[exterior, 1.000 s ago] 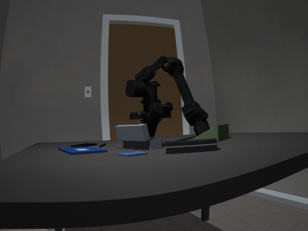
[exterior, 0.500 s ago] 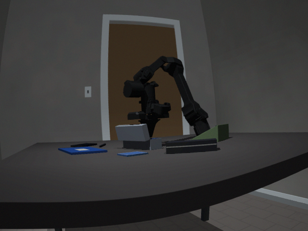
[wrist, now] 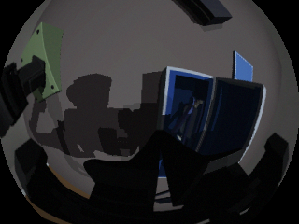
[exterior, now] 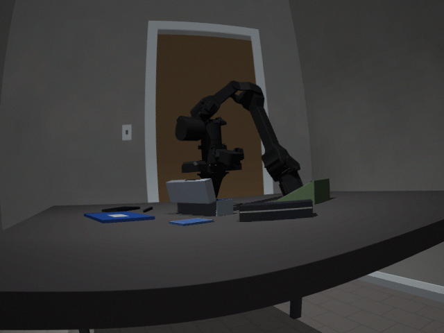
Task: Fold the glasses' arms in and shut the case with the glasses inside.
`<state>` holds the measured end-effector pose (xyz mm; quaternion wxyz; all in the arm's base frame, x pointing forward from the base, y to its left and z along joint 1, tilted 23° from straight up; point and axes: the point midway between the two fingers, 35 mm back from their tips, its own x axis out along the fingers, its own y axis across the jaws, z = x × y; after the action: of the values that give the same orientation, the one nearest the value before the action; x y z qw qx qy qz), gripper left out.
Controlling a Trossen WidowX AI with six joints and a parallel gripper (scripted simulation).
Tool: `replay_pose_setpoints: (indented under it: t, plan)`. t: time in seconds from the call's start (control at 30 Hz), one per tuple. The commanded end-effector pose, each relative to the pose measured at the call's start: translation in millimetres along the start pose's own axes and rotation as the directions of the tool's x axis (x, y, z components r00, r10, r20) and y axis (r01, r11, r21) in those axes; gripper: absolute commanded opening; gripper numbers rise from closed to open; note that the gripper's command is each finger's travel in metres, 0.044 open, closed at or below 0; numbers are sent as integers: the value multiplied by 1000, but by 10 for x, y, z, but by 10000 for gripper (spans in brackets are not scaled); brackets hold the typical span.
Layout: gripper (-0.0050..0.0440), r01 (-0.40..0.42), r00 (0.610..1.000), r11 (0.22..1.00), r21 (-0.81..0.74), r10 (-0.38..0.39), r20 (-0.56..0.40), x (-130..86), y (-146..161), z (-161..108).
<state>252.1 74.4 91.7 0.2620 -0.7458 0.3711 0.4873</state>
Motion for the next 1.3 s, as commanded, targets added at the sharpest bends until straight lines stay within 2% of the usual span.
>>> replay_pose_setpoints:
  t: [0.0,1.27]
  plan:
    - [0,10,1000,1000,4,-10,-1,-18,-56,-21]
    - [0,10,1000,1000,4,-10,-1,-19,-168,-103]
